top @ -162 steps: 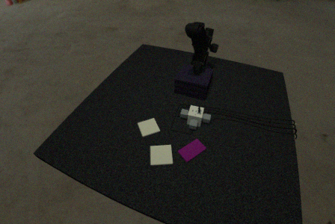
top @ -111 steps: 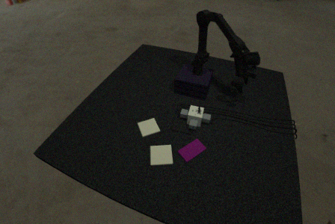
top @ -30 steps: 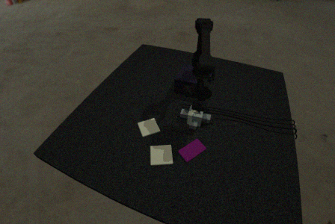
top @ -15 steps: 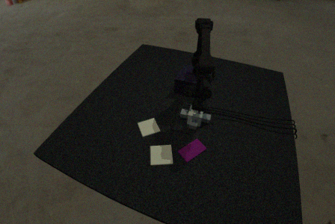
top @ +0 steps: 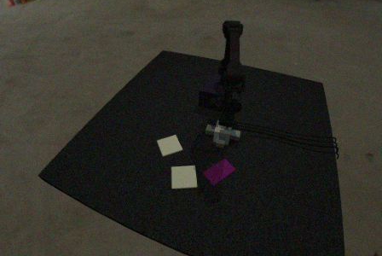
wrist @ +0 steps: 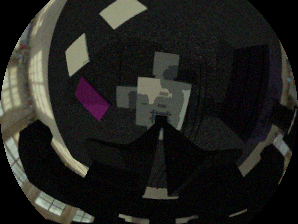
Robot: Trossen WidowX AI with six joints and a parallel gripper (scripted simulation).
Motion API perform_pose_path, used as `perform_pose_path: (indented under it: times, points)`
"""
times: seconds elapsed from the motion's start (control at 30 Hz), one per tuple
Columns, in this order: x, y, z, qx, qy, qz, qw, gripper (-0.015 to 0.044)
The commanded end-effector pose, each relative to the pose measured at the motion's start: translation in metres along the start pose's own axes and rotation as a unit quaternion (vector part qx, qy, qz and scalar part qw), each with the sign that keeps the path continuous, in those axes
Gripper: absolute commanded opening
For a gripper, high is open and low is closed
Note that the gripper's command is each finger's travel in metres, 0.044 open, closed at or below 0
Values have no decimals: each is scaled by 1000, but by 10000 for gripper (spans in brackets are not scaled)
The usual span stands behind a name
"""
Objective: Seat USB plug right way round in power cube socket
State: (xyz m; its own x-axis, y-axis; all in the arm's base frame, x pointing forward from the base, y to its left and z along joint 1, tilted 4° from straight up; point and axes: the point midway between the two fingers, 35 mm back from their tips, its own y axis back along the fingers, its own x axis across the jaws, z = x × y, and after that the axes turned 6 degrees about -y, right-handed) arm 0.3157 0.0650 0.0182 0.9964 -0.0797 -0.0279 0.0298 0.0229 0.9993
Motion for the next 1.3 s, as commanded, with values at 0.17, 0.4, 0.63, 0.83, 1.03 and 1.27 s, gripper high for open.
perform_pose_path:
  times: [0.17,0.4,0.63,0.83,1.03,1.27]
  points:
    - [1,7,0,0,0,1,1000,0]
    - [1,12,0,0,0,1,1000,0]
    - [1,16,0,0,0,1,1000,0]
    - [1,20,0,0,0,1,1000,0]
    - [1,24,0,0,0,1,1000,0]
    - [1,29,0,0,0,1,1000,0]
